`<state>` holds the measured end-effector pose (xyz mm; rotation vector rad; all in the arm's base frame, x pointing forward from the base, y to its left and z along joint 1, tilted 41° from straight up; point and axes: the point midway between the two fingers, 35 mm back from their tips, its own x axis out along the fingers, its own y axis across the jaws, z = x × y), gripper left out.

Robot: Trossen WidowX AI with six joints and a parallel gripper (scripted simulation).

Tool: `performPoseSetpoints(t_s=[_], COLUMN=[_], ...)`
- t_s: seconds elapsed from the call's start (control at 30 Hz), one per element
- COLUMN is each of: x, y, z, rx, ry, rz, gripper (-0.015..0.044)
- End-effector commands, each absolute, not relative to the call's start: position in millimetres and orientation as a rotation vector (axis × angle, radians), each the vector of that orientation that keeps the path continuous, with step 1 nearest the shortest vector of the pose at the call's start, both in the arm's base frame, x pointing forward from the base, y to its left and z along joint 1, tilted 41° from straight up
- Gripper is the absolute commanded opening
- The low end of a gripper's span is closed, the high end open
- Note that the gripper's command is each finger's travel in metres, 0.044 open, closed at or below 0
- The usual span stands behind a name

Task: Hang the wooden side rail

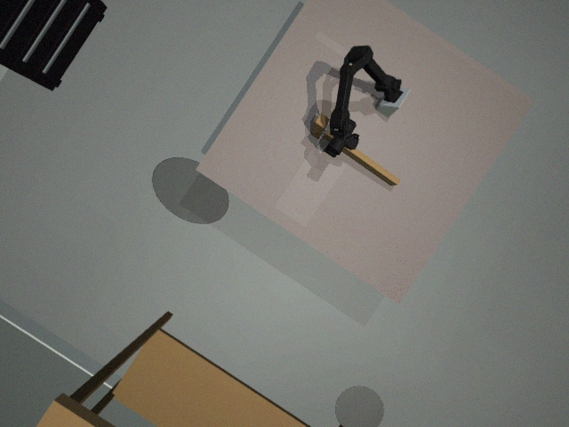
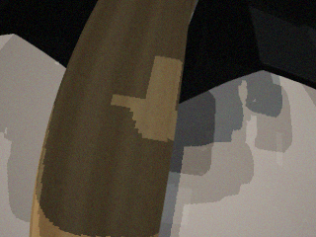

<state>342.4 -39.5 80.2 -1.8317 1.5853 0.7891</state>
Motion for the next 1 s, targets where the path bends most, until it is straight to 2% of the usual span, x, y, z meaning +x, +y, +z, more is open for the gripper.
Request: performPoseSetpoints(t_s=[0.0, 0.97], x=[342.8, 343.0], y=[-38.9, -41.3], z=[82.6, 84.6], rx=[-1.838, -1.838], ry=[1.581, 1.581], rz=[0.788, 0.788], gripper=[0.0000, 0.0000])
